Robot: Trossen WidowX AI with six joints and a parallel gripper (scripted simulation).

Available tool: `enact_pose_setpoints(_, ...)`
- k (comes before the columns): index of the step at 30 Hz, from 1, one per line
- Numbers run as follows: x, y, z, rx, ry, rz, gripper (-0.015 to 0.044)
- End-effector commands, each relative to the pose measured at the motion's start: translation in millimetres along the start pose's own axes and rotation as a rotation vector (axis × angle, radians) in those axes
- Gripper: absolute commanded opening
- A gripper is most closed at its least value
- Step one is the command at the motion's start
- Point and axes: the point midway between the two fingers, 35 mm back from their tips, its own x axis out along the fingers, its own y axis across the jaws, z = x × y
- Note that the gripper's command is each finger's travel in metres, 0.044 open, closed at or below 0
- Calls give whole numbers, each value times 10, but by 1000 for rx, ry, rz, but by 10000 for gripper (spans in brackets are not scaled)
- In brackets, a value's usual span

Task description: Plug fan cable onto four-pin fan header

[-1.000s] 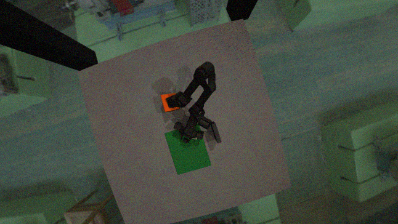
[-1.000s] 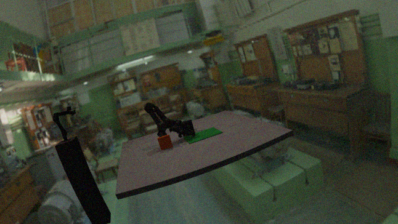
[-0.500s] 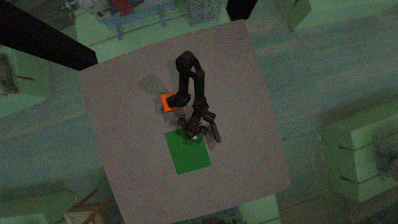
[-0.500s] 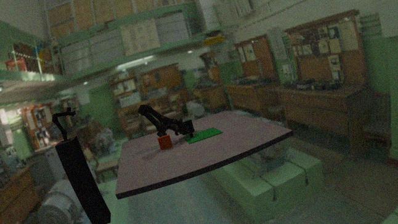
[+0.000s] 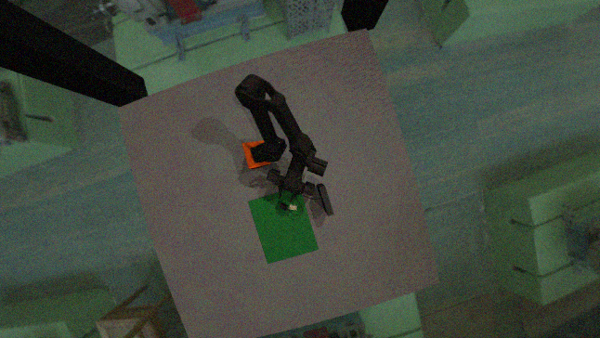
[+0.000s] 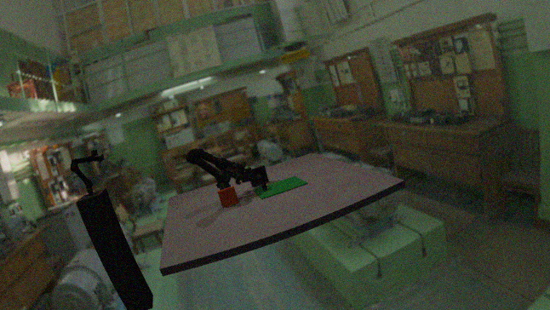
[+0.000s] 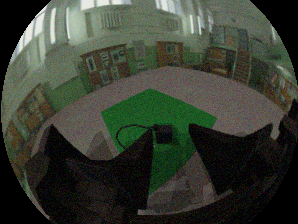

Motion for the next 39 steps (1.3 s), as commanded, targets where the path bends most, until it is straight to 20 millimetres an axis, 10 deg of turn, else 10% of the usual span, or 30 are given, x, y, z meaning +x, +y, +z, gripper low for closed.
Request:
enact_pose_setpoints(1,-47,-13,27,-5,4,-5,205)
enact_pose_setpoints(39,33,-255,-40,-336,742,-376,205)
